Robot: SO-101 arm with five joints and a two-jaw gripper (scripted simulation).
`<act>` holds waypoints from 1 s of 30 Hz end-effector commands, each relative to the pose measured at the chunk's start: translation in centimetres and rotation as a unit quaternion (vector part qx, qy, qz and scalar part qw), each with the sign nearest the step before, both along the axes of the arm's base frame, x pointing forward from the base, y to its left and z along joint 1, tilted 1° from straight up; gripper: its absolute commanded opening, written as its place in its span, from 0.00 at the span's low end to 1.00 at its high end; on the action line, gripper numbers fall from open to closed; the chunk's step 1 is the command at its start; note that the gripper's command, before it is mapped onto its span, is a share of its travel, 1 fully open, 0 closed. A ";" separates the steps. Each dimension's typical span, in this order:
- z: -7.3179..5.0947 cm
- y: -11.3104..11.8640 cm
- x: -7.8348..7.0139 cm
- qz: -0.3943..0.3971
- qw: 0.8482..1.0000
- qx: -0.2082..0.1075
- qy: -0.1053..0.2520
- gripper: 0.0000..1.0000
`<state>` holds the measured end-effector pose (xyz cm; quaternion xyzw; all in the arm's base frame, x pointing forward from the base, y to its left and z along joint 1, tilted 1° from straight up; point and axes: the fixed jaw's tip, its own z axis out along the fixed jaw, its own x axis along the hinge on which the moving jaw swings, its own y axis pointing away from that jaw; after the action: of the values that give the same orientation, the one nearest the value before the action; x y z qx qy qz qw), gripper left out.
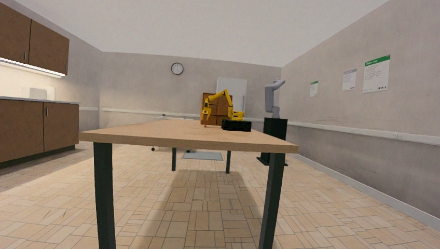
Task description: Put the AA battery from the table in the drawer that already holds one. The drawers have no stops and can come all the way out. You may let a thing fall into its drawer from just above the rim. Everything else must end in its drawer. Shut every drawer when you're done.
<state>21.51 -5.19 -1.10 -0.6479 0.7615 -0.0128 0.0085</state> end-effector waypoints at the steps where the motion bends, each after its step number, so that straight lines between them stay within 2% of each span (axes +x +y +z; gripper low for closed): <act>1: -0.5 0.2 -0.3 0.009 1.000 0.003 0.010 0.21; 30: -1.1 0.5 -0.8 0.009 1.000 0.003 0.010 0.21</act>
<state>21.05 -4.98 -1.92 -0.6499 0.7599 -0.0103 0.0067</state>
